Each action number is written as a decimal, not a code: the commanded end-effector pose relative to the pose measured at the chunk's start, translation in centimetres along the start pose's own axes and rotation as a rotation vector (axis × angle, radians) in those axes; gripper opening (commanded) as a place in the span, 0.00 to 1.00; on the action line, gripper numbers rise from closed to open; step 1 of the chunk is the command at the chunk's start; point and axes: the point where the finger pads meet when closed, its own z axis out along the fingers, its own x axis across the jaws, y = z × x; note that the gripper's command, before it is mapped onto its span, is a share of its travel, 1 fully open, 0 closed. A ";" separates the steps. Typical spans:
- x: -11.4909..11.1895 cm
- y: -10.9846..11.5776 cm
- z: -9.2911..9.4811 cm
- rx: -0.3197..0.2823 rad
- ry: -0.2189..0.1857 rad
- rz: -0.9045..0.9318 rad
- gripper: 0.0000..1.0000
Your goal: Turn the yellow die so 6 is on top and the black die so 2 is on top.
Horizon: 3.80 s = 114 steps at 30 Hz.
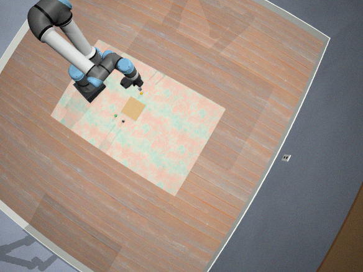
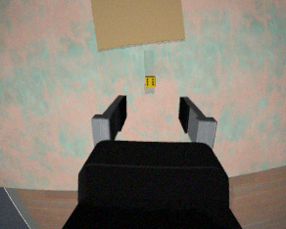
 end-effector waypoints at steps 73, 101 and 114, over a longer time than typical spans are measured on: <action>-0.2 -1.1 4.6 -0.001 -0.002 1.498 1.00; -0.4 -1.1 4.9 -0.002 -0.002 1.594 0.64; -0.4 -1.1 4.9 -0.002 -0.002 1.594 0.64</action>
